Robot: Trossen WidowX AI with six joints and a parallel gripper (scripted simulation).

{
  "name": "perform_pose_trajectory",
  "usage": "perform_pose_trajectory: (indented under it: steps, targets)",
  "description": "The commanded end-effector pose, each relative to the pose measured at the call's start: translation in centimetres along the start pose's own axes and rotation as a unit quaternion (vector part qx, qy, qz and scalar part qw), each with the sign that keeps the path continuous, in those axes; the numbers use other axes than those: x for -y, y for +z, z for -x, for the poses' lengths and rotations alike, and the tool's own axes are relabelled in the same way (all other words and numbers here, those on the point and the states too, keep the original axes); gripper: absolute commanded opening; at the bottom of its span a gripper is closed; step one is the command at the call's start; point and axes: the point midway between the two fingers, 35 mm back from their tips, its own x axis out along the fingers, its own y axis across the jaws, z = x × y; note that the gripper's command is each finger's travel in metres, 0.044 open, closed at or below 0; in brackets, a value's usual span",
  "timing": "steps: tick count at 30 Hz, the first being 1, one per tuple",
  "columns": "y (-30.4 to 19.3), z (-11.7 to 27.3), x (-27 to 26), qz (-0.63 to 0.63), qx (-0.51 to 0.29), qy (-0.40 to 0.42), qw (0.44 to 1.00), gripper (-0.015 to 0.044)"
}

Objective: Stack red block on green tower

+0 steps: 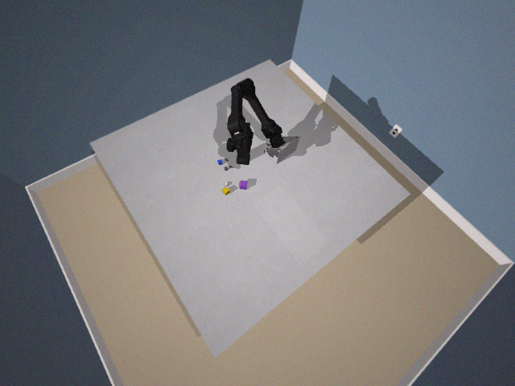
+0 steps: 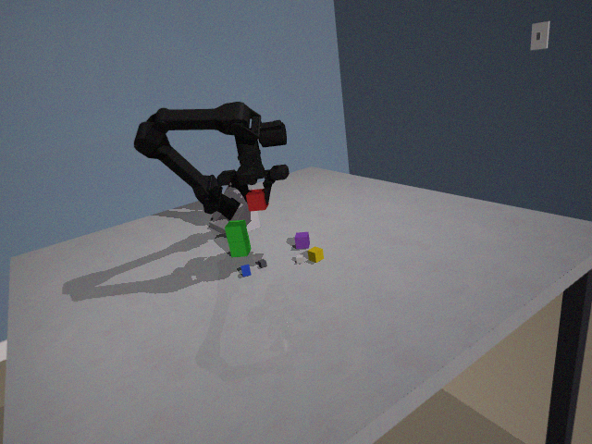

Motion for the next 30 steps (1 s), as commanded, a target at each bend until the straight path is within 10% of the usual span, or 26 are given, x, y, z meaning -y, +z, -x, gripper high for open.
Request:
perform_pose_trajectory:
  steps: [1,30]
  targets:
    - [0.5,-0.2,2.1,0.003,0.002,-0.001,1.0,0.0]
    - [1.3,-3.0,7.2,0.004,0.003,-0.003,1.0,0.0]
